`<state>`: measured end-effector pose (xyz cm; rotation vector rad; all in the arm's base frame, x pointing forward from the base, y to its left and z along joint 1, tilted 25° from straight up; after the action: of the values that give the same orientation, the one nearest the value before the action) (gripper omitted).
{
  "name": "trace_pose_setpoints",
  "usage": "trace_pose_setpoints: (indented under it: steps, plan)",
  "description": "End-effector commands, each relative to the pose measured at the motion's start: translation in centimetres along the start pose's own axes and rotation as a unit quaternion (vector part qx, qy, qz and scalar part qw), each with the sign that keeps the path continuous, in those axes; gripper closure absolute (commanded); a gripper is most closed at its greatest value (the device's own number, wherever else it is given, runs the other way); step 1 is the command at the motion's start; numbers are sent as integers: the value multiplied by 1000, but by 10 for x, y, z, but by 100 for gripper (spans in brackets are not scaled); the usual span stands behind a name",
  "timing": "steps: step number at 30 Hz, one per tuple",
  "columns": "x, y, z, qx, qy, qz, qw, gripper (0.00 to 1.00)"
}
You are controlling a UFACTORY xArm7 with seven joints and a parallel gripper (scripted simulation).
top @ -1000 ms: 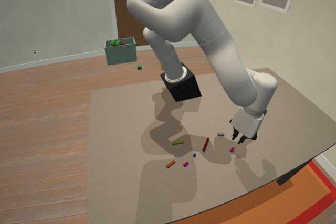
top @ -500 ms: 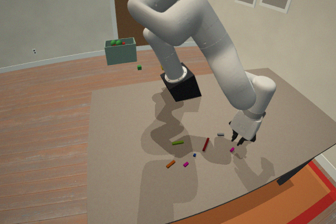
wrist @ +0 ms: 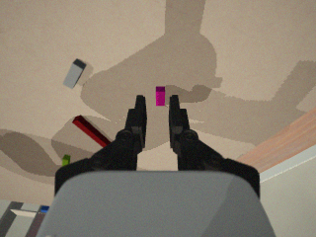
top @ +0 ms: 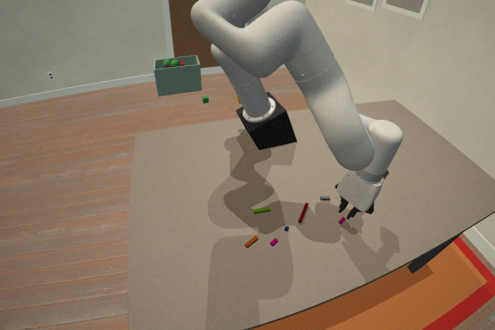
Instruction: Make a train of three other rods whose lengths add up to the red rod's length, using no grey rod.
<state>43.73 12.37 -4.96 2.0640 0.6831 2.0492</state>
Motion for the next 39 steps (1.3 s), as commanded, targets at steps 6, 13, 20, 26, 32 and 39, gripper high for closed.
trace_pose_setpoints:
  steps: [6,13,20,26,32,39]
  plan:
    - [-11,-1,2,0,2,1,1000,76]
    - [-15,-1,2,0,2,1,1000,76]
    - [-17,-1,2,0,2,1,1000,76]
    - [-17,-1,2,0,2,1,1000,76]
    - [-17,-1,2,0,2,1,1000,76]
    - [-17,-1,2,0,2,1,1000,76]
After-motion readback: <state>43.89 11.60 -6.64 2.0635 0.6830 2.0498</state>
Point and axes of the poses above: the point where the finger pads meet when closed, its own x axis back along the fingers, its own z axis across the jaws, y = z × x, the point moved 6 cm from there along x, back along the fingers, and after that the axes turned 12 degrees about -x, right-handed, at the moved point
